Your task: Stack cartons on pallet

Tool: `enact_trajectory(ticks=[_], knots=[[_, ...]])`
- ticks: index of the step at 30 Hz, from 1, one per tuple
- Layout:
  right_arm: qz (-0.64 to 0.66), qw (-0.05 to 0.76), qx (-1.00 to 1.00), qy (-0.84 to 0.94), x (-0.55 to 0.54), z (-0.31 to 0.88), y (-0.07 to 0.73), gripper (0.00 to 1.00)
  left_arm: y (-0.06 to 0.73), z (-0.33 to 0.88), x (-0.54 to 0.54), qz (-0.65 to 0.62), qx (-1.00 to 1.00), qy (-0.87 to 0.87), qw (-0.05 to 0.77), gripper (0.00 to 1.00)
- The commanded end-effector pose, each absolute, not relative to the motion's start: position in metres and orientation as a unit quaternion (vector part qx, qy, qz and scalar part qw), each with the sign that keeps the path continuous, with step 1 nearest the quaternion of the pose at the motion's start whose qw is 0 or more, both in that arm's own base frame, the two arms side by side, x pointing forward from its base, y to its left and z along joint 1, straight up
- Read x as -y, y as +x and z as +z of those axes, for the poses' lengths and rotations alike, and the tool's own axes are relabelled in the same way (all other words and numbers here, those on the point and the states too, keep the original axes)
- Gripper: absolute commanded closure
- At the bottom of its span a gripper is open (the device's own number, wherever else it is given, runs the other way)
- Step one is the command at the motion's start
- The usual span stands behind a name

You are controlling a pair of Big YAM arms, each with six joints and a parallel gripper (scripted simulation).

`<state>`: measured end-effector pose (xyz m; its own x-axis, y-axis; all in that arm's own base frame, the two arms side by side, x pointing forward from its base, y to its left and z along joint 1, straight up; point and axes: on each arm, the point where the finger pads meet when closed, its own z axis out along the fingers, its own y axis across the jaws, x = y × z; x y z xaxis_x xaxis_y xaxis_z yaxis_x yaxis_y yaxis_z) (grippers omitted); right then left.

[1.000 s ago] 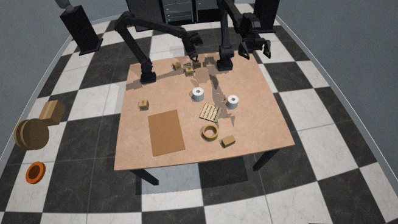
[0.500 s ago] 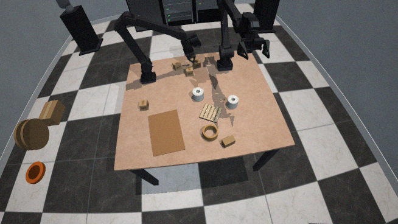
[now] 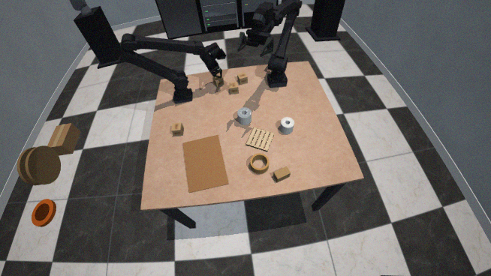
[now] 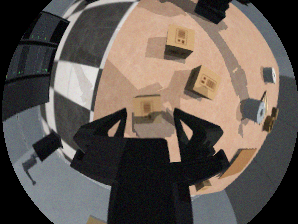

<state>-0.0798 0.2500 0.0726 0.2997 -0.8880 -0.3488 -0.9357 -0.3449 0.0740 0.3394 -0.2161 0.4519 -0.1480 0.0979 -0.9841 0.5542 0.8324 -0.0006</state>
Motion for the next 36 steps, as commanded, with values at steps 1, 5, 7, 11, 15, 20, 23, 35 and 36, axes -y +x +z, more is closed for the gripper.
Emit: enact_trajectory(ticks=[1,5,7,11,15,20,23,35,36], knots=[[0.176,0.086,-0.545,-0.815,-0.233,0.07,-0.08,0.21,0.28,0.42,0.248,-0.215,-0.743,0.282,0.568,0.0],[0.195,0.109,-0.532,-0.817,-0.223,0.064,-0.078,0.21,0.205,0.396,0.267,-0.257,-0.729,0.36,0.522,0.0],[0.202,0.118,-0.527,-0.817,-0.218,0.06,-0.077,0.21,0.169,0.383,0.269,-0.275,-0.719,0.399,0.498,0.0],[0.213,0.134,-0.519,-0.817,-0.212,0.055,-0.075,0.21,0.104,0.355,0.263,-0.305,-0.695,0.472,0.449,0.0],[0.225,0.147,-0.516,-0.813,-0.218,0.065,-0.077,0.21,0.077,0.342,0.257,-0.317,-0.68,0.506,0.426,0.0],[0.227,0.15,-0.514,-0.813,-0.216,0.062,-0.076,0.21,0.014,0.31,0.233,-0.344,-0.629,0.593,0.366,0.0],[0.227,0.151,-0.515,-0.813,-0.216,0.062,-0.076,0.21,-0.006,0.297,0.22,-0.352,-0.607,0.624,0.343,0.0],[0.226,0.15,-0.515,-0.813,-0.216,0.061,-0.076,0.21,-0.026,0.297,0.206,-0.368,-0.576,0.653,0.325,0.0],[0.226,0.15,-0.515,-0.813,-0.216,0.061,-0.076,0.21,-0.026,0.297,0.207,-0.368,-0.576,0.653,0.325,0.0]])
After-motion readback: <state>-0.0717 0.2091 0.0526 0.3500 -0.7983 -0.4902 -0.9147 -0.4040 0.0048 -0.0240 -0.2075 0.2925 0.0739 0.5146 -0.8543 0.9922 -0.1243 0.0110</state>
